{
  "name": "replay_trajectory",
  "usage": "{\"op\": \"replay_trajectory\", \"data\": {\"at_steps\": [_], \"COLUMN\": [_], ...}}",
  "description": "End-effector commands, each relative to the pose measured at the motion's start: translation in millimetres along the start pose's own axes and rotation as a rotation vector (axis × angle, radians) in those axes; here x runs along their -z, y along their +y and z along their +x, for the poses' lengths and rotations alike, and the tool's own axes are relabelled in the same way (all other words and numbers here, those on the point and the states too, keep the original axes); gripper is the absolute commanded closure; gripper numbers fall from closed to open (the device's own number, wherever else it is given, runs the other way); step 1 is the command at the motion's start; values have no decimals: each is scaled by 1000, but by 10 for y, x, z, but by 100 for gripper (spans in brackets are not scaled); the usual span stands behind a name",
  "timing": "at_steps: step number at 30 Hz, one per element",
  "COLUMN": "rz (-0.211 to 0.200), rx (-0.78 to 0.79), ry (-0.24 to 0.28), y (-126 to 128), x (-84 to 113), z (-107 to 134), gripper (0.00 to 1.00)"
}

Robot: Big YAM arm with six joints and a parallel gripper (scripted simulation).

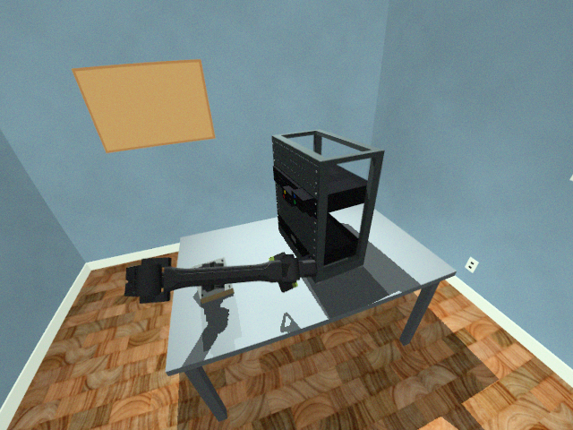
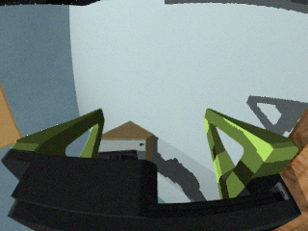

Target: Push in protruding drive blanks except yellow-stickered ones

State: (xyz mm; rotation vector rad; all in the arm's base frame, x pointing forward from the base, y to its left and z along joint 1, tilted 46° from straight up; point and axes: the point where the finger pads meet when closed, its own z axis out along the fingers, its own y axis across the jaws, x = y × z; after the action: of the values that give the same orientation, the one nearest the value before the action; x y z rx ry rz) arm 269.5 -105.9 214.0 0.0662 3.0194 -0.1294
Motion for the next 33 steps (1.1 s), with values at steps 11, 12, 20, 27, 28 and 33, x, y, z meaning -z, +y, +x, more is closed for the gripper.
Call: {"op": "replay_trajectory", "data": {"at_steps": [11, 12, 20, 27, 28, 33], "rz": [-49, -49, -135, -218, -218, -274], "rx": [-51, -51, -163, -280, -280, -346], "ry": [-133, -133, -336, -554, -554, -676], "y": [250, 250, 641, 1087, 1087, 1332], "x": [95, 95, 180, 259, 259, 315], "z": [-55, -55, -98, -157, -157, -184], "gripper": [0, 0, 0, 0, 0, 0]}}
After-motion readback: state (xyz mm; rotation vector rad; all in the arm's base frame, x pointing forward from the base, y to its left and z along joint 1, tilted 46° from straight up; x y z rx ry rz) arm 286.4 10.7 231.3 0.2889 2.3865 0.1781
